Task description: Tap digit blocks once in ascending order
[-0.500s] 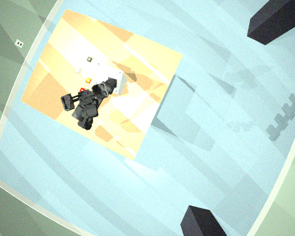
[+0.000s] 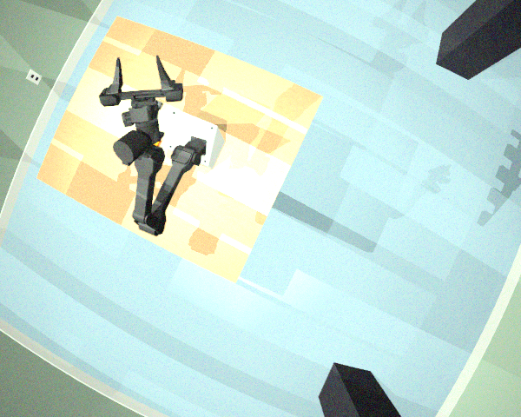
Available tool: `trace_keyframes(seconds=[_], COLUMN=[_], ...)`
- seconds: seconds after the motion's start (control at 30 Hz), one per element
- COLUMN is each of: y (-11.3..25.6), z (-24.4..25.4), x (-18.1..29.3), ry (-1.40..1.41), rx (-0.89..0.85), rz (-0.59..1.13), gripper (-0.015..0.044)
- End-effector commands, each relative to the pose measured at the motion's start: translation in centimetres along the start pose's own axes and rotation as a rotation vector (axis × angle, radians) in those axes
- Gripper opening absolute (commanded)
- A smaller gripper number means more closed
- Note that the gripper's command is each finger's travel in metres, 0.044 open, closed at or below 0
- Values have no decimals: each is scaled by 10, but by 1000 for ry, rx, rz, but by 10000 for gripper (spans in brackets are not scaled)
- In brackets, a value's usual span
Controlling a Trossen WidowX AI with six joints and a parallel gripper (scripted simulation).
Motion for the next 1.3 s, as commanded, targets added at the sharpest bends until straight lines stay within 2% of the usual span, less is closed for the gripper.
trace_keyframes(seconds=[0.0,0.2,0.4,0.6,0.9,0.97,1.27], y=[-28,-39,-15,39,159,169,169], z=[27,68,107,136,150,149,149], x=[63,161,257,344,439,444,444], ry=[124,308,487,648,757,755,755], rx=[-101,-294,-546,-855,-1378,-1416,-1416], rz=[278,661,1025,1384,1921,1961,1961], gripper=[400,400,400,400,400,400,400])
Point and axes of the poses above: the point midway between the two fingers, 35 mm back from their tips, its own y axis back along the fingers, its own z axis across the jaws, x = y × z, the point moved 2 cm from there along y, back along the fingers, and after that the axes turned 8 degrees about y, right-handed, at the moved point
